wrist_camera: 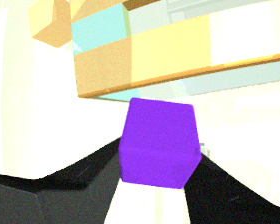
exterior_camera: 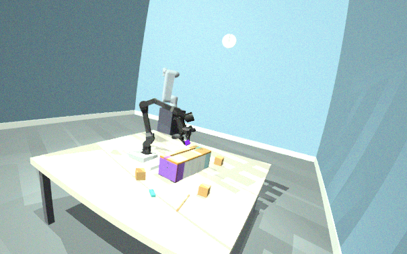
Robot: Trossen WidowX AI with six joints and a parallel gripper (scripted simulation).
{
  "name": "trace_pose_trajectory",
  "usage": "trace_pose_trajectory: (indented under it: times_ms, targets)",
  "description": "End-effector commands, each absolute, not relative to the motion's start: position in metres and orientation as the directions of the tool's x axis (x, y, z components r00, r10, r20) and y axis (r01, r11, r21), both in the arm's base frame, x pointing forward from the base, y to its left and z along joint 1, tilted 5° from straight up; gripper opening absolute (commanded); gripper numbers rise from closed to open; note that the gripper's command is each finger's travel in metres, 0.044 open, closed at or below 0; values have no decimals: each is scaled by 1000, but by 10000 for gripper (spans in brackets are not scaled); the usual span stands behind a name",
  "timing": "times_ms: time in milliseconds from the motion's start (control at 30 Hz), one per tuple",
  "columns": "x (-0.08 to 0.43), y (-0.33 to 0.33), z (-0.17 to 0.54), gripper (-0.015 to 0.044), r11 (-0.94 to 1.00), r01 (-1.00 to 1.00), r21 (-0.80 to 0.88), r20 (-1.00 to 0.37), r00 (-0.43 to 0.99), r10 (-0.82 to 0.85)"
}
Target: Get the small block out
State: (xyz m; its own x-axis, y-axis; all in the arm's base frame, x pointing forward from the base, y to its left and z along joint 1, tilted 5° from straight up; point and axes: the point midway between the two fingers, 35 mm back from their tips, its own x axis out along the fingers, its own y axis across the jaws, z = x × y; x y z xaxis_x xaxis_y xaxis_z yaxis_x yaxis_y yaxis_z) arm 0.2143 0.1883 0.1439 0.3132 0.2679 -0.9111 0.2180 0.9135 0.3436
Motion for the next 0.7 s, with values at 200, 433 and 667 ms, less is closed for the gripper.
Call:
trace_pose_trajectory:
  times_ms: [200, 433, 667]
  targets:
    - [213, 184, 150, 0, 746, 520, 416, -906, 310, 289]
    - [212, 181, 155, 0, 566, 703, 431, -901, 310, 302]
    - [211, 178, 159, 0, 350, 840, 414, -897, 310, 316]
